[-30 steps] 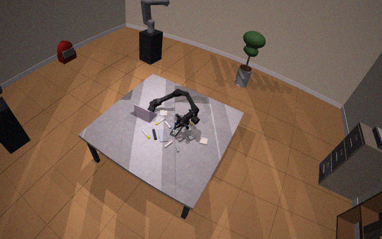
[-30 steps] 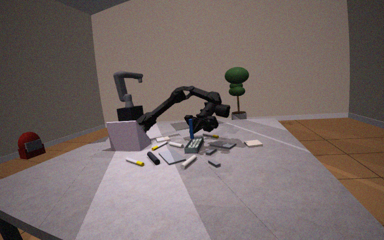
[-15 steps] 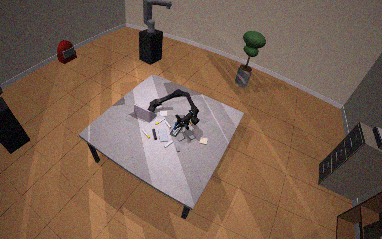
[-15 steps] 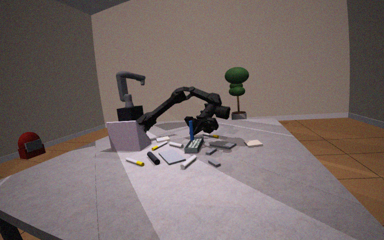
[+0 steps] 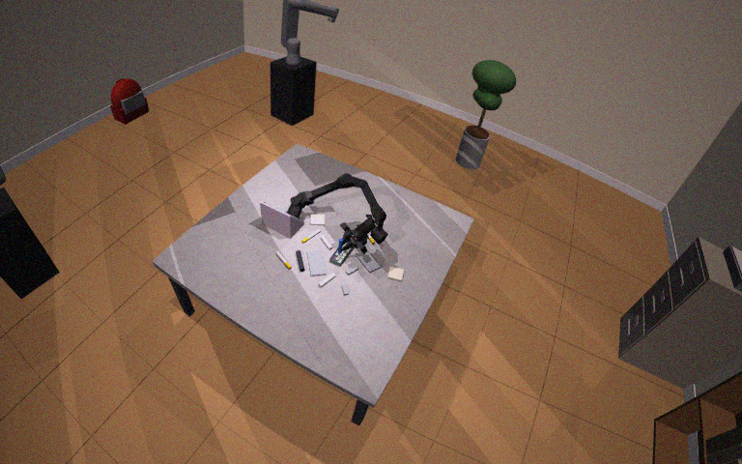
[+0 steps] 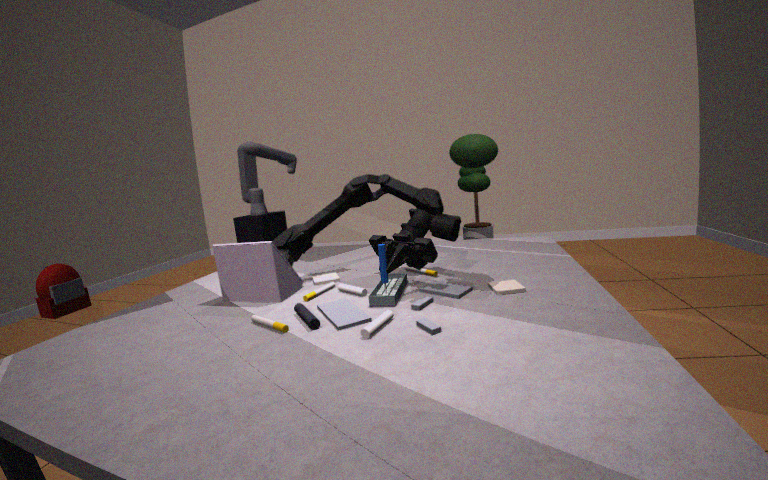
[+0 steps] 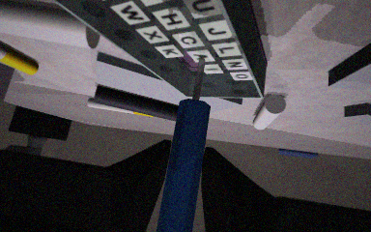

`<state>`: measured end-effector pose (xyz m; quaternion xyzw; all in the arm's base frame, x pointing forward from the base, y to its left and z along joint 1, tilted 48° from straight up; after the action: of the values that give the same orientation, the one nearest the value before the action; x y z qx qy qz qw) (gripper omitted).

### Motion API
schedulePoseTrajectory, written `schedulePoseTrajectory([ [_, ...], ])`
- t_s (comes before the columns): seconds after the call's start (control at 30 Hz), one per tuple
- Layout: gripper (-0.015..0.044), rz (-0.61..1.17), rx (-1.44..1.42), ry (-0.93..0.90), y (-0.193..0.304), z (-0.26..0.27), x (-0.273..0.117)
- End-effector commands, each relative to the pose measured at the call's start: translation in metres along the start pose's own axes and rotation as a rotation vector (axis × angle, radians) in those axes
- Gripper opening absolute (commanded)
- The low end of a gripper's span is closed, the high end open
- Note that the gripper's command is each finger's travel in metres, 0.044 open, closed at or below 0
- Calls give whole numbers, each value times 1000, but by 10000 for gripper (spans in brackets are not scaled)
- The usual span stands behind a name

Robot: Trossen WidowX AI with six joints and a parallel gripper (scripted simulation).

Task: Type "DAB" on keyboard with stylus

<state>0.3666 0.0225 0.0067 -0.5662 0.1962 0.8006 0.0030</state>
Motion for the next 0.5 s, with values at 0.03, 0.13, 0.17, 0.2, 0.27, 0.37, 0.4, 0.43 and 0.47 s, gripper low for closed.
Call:
schedulePoseTrajectory([
  [0.03, 81, -3, 3, -2, -2, 0, 1],
  [0.13, 81, -3, 3, -2, -3, 1, 2],
  [0.17, 81, -3, 3, -2, -4, 1, 2],
  [0.2, 81, -3, 3, -2, -4, 1, 2],
  [0.27, 81, -3, 3, -2, -5, 1, 3],
  [0.37, 81, -3, 3, -2, -3, 1, 2],
  [0.4, 81, -3, 3, -2, -3, 1, 2],
  [0.43, 81, -3, 3, -2, -3, 1, 2],
  [0.47, 81, -3, 3, -2, -3, 1, 2],
])
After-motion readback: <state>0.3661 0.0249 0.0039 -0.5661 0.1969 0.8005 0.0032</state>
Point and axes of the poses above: the point midway between the two fingers, 35 mm back from their tips, its own x axis out along the fingers, its own z axis across the jaws, y = z × x, the point moved 2 cm from there along -x, back along the fingers, and after that the axes turned 12 degrees about x, right-handed, at the moved point
